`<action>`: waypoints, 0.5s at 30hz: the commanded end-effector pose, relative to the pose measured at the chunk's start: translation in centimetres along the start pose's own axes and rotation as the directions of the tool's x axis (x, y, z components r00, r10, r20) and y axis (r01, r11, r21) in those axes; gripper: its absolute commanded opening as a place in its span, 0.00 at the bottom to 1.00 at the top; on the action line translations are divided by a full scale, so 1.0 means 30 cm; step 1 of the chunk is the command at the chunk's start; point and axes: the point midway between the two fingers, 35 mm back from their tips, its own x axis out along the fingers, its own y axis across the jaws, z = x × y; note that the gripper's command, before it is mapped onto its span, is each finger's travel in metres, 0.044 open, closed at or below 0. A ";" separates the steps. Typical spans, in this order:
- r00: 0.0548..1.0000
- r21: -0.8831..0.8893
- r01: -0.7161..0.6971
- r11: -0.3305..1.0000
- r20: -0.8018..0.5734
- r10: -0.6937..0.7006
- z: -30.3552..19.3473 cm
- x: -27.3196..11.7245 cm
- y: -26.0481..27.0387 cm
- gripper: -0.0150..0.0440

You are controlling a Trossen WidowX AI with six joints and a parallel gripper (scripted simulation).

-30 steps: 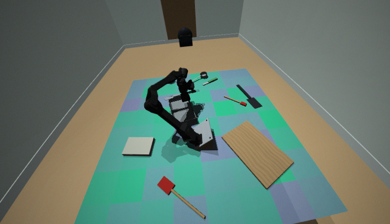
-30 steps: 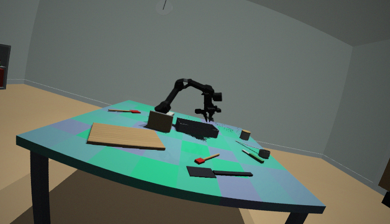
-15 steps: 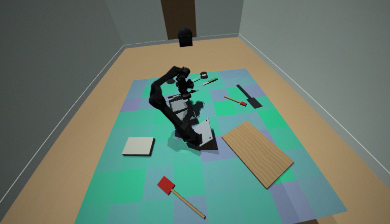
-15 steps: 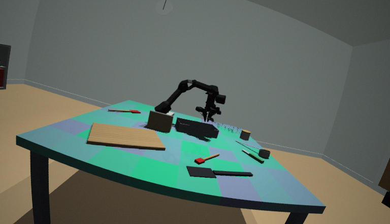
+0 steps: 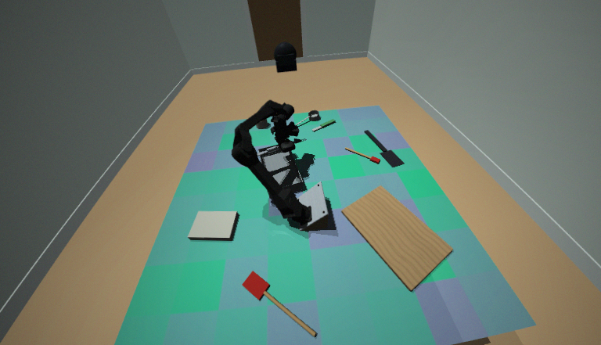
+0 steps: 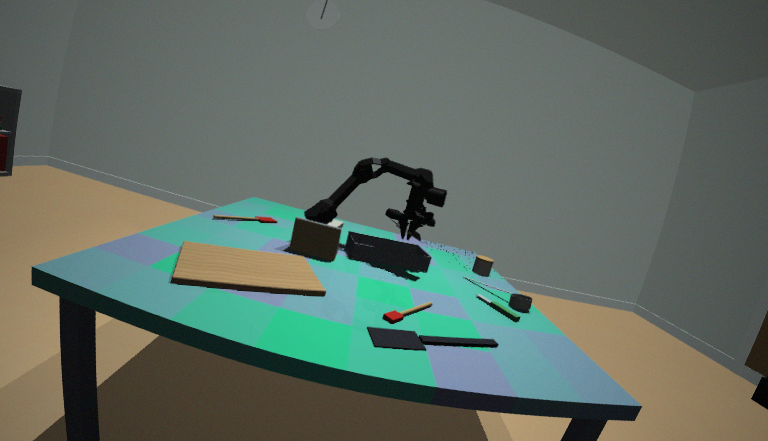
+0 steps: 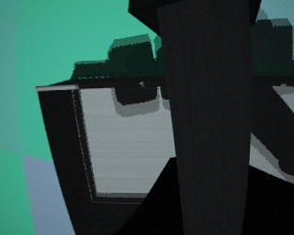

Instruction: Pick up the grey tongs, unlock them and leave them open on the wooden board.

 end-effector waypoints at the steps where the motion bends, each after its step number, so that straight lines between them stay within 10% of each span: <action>1: 1.000 0.033 -0.006 0.999 0.009 0.005 0.037 -0.014 -0.008 0.00; 15: 0.998 0.275 -0.029 0.961 0.067 0.011 0.359 -0.115 -0.127 0.00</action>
